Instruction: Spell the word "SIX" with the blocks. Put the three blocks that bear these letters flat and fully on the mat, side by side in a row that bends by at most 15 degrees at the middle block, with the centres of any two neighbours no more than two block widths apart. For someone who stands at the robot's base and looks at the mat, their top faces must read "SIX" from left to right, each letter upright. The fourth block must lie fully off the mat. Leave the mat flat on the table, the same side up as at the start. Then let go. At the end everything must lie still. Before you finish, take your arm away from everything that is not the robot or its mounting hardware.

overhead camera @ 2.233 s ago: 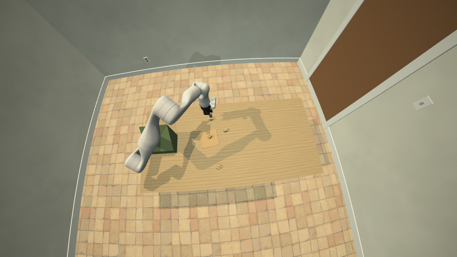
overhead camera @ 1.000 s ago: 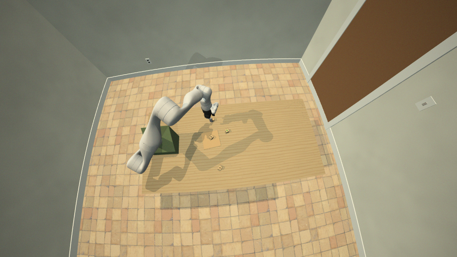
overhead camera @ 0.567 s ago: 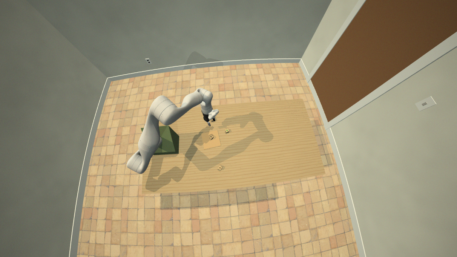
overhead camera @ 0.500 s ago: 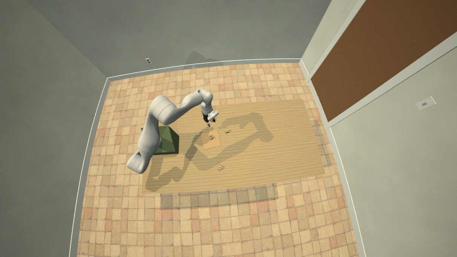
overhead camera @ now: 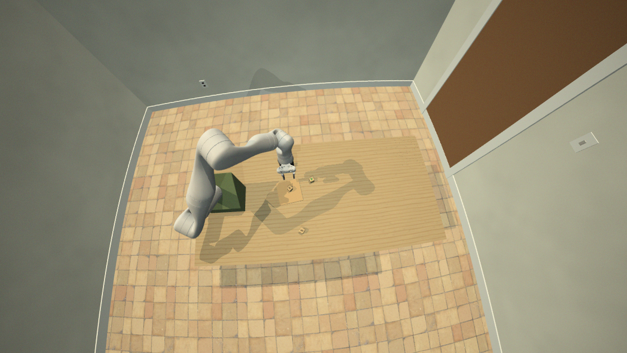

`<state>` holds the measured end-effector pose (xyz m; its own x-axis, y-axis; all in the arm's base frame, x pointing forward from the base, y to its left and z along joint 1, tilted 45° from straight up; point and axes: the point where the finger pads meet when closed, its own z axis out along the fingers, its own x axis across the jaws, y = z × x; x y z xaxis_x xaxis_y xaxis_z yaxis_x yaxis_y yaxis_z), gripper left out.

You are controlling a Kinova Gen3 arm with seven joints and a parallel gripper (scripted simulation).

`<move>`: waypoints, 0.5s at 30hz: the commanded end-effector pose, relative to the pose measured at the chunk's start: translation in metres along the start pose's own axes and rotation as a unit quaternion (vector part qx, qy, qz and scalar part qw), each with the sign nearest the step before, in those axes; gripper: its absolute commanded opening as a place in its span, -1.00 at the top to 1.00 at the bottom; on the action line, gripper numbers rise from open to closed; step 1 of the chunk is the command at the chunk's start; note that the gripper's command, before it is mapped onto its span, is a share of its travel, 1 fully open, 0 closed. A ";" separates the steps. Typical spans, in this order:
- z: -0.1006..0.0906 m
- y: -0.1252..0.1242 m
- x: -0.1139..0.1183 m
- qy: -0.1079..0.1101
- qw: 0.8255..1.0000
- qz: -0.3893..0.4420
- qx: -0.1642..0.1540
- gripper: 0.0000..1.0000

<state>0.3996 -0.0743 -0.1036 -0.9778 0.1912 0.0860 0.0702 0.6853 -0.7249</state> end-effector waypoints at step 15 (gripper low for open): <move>-0.008 -0.033 0.007 -0.010 0.955 0.296 -0.009 -1.00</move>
<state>0.3913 -0.0929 -0.0753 -0.7692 0.5379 -0.3450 0.6138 0.4718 -0.6330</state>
